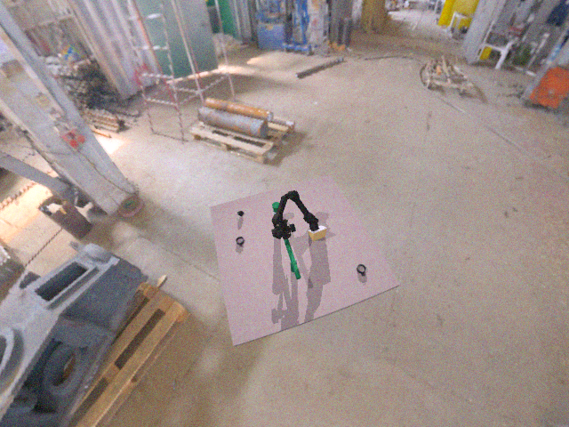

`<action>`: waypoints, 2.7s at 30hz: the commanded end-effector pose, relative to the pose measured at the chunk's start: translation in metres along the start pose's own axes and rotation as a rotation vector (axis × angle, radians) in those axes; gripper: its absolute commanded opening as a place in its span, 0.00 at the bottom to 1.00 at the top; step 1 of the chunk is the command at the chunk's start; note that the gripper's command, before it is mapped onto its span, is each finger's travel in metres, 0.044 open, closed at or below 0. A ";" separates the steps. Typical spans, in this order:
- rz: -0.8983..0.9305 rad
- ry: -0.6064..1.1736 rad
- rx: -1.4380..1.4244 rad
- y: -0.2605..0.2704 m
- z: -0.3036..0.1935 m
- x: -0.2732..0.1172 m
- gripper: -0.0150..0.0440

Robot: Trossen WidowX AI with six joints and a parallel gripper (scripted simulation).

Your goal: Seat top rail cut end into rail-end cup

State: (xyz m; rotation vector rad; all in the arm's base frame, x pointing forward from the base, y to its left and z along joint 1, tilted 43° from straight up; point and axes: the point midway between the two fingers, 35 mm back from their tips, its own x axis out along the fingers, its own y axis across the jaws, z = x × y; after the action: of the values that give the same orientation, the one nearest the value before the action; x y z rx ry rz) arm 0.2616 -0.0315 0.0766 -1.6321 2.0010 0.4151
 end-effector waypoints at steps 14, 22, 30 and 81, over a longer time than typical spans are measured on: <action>0.000 0.006 0.001 0.000 -0.002 -0.001 0.25; 0.000 0.008 0.001 0.000 -0.003 -0.001 0.25; 0.000 0.010 0.001 0.000 -0.004 -0.002 0.25; 0.005 0.007 -0.001 0.000 -0.014 0.001 0.25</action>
State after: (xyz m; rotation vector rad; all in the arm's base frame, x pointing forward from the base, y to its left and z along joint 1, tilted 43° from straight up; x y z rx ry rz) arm 0.2588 -0.0382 0.0838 -1.6228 2.0146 0.4165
